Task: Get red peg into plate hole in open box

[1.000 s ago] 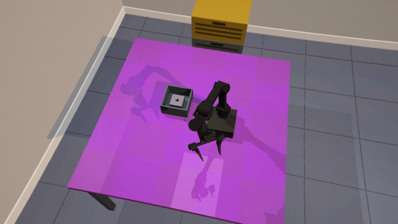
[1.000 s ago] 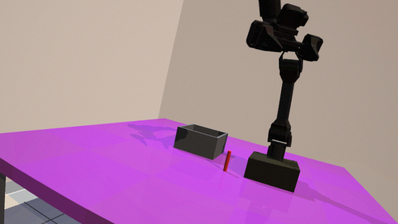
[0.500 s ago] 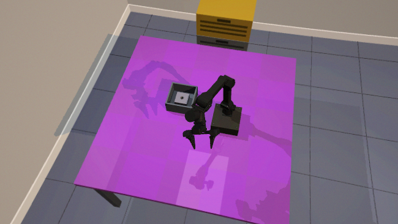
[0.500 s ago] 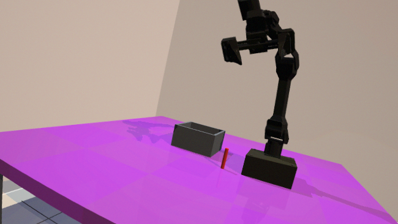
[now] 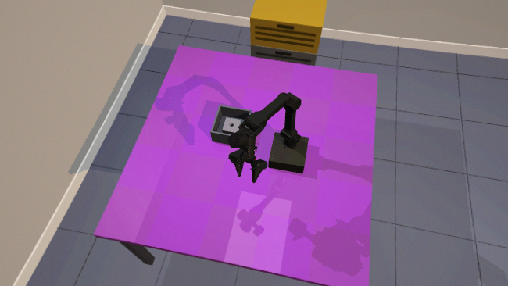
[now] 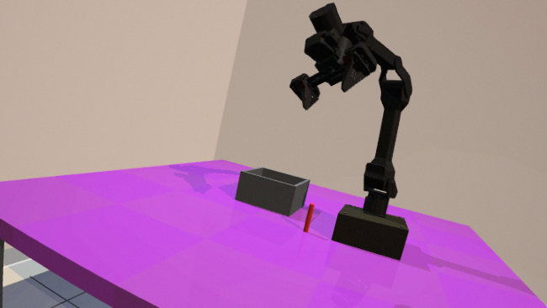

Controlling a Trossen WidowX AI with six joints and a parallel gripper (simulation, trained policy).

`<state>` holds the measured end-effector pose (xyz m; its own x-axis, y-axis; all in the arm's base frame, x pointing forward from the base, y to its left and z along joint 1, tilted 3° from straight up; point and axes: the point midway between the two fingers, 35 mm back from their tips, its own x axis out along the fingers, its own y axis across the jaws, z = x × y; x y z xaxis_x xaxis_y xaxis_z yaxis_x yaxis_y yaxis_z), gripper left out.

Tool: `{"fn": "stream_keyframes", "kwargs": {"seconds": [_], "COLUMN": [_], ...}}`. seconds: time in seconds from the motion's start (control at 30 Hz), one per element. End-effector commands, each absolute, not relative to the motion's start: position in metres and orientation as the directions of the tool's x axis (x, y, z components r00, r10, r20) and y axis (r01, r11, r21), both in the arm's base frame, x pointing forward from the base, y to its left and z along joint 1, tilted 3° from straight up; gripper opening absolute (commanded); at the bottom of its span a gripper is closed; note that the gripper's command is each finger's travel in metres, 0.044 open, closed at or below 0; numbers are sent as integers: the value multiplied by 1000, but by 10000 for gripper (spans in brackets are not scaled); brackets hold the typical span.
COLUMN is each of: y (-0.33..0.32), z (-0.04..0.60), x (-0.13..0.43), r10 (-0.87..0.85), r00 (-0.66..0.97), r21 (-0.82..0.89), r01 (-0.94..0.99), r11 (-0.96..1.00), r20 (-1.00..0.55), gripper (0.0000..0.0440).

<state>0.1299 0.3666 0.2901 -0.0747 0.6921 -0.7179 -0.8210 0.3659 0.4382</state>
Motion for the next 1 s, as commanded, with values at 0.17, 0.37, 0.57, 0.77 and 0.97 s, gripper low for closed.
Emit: {"fn": "stream_keyframes", "kwargs": {"seconds": [0.17,0.37,0.57,0.77,0.97], "y": [329,303,275,248,220], "z": [269,253,235,216,196], "x": [158,173,183,189,191], "r10": [611,542,462,373,276], "r00": [19,60,84,90,76], "r21": [466,456,422,364,282], "r01": [-629,-470,-292,-105,83], "r11": [623,756,858,926,956], "r20": [-791,-838,-883,-923,-958], "gripper": [440,440,440,440,440]}}
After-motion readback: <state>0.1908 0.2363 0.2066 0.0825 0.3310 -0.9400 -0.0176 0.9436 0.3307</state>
